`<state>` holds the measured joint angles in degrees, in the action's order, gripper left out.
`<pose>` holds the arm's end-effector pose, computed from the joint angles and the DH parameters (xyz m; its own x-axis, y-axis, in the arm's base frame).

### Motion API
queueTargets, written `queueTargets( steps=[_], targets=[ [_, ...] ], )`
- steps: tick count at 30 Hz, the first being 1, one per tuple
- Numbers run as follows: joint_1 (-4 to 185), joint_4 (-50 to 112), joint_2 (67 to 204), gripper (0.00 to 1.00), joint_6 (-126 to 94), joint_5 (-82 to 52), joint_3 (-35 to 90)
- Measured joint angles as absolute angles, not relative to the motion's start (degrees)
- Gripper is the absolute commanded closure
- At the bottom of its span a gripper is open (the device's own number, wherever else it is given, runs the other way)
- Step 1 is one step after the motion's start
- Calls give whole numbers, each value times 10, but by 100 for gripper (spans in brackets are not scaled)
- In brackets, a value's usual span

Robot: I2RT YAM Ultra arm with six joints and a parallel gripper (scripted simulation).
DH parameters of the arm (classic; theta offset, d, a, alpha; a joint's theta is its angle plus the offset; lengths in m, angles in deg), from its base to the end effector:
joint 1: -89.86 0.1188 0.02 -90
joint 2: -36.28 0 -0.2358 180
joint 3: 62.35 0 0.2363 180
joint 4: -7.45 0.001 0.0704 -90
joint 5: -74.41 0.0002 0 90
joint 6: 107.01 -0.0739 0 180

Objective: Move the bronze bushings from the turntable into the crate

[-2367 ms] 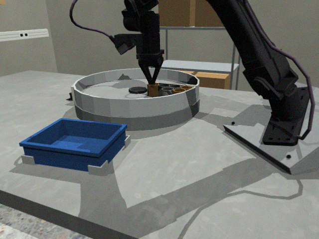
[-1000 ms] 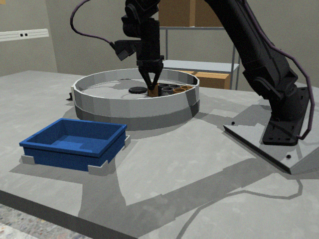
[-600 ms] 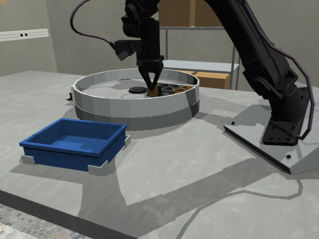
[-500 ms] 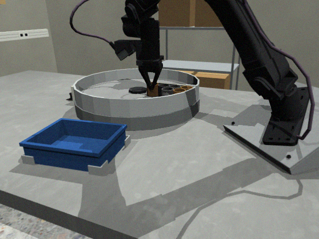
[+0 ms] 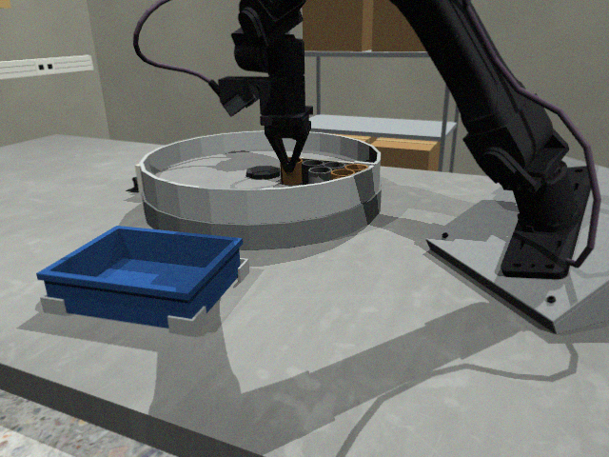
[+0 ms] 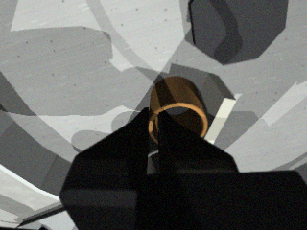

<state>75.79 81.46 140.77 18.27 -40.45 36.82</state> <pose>0.3371 -0.0514 0.1901 -0.8620 -0.3242 -0.3898 -0.4321 0.8719 0.2303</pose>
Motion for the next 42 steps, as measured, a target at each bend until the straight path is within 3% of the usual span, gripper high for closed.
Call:
queueTargets(
  steps=[42],
  targets=[
    [744, 865, 1402, 100, 199, -405, 402]
  ],
)
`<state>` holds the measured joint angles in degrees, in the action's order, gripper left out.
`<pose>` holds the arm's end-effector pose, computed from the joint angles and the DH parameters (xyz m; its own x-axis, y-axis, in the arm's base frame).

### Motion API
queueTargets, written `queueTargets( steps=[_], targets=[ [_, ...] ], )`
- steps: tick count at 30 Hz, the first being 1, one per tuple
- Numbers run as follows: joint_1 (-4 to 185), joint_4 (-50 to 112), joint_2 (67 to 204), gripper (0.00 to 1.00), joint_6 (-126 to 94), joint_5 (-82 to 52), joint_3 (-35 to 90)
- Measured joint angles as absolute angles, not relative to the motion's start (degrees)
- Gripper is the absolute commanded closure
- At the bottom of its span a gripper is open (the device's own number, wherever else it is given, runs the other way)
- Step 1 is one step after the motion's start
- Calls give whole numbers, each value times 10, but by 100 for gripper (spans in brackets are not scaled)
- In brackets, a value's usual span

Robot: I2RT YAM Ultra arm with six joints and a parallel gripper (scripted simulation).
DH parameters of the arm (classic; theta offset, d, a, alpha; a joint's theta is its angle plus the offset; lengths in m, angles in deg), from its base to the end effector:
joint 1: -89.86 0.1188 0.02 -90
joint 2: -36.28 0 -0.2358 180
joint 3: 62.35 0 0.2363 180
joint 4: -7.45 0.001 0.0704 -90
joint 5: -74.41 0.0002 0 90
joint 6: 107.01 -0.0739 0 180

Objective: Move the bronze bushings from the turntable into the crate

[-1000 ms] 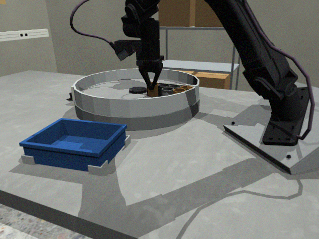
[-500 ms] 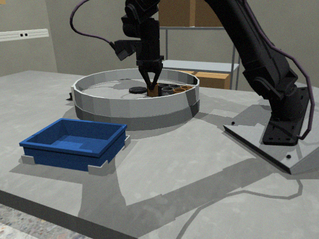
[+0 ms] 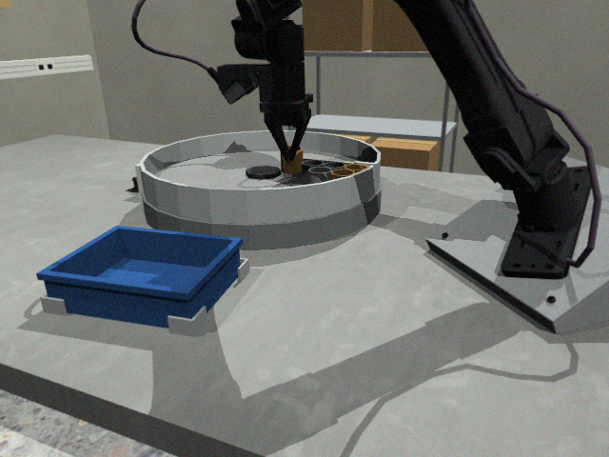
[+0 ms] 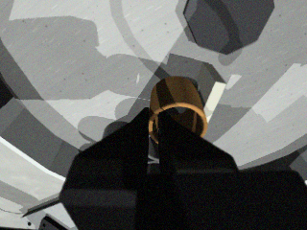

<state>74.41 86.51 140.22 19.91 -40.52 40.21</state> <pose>0.3321 -0.0584 0.2064 -0.8645 -0.3262 -0.3825 -0.4318 0.8715 0.2325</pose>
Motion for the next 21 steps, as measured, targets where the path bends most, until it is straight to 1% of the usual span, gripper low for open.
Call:
queueTargets(
  steps=[11, 21],
  targets=[
    [711, 949, 1395, 100, 229, -408, 481],
    [709, 976, 1395, 100, 237, -408, 488]
  ],
)
